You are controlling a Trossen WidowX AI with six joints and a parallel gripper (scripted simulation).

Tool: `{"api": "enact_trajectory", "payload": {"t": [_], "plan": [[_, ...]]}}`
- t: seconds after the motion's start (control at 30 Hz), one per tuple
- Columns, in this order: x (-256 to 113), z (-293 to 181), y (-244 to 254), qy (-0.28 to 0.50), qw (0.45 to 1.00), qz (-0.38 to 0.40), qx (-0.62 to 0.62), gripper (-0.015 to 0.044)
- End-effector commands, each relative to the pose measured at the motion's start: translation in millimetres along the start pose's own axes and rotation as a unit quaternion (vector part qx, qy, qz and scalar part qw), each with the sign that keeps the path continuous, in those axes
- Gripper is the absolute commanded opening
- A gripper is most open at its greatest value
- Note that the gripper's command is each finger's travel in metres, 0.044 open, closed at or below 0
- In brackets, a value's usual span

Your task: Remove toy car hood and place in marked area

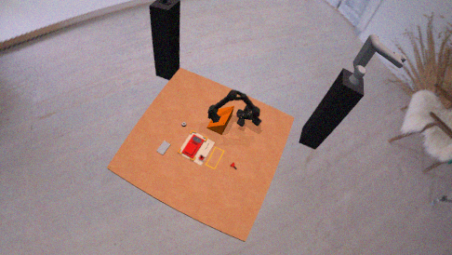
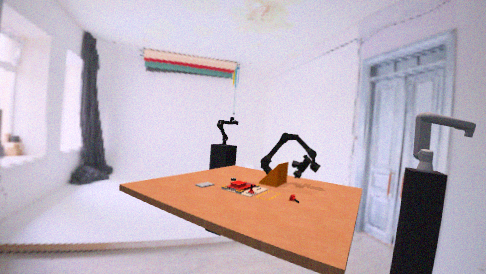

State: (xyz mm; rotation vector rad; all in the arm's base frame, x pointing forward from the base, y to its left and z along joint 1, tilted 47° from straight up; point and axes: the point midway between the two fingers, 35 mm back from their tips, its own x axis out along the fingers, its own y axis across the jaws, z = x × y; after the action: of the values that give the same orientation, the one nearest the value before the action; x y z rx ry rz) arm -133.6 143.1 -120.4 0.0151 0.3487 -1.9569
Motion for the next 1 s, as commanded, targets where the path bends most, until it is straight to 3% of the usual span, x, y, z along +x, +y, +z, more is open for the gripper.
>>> {"api": "enact_trajectory", "payload": {"t": [0.0, 0.27, 0.5, 0.97], "plan": [[-1.1, 0.1, 0.5, 0.001, 1.000, 0.000, -0.004, 0.0247], [-50.1, 6.3, 26.3, 0.068, 0.986, 0.011, -0.155, 0.0440], [-81.7, 15.7, 52.0, 0.121, 0.959, 0.009, -0.254, 0.0440], [-147.5, 50.7, 136.0, 0.207, 0.875, 0.107, -0.424, 0.0440]]}}
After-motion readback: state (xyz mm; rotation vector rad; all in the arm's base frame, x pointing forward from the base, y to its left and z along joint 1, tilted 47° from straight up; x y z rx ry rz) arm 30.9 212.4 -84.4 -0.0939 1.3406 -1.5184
